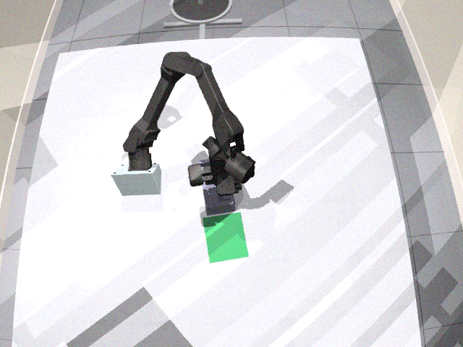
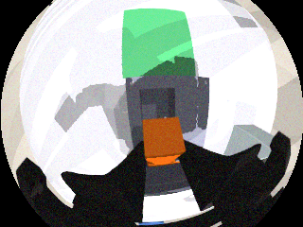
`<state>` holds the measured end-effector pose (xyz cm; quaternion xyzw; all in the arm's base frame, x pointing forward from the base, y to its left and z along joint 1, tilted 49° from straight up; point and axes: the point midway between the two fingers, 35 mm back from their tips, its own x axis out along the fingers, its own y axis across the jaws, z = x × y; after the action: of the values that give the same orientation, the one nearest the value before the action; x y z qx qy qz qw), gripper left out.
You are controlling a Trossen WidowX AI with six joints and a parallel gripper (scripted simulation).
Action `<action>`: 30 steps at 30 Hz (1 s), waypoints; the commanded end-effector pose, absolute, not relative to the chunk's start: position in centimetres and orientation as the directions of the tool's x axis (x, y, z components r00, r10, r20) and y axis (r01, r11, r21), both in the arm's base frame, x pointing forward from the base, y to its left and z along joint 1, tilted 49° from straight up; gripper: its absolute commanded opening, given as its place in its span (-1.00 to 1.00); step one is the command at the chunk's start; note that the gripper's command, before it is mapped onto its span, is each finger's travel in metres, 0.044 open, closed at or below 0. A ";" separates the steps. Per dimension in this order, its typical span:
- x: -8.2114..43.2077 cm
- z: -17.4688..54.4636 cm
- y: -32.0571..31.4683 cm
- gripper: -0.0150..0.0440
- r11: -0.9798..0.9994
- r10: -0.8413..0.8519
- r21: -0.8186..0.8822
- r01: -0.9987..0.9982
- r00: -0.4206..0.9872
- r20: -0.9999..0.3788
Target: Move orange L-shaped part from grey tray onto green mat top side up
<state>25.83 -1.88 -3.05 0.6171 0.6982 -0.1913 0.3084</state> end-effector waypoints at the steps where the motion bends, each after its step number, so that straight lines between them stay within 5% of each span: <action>1: 25.8 -2.7 -2.2 -0.49 0.169 0.743 0.113 0.979 -0.051 -0.667; 30: 26.0 0.3 -5.6 -0.49 0.168 0.743 0.111 0.980 -0.052 -0.667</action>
<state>26.09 -5.43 0.02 0.6176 0.6976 -0.1921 0.3082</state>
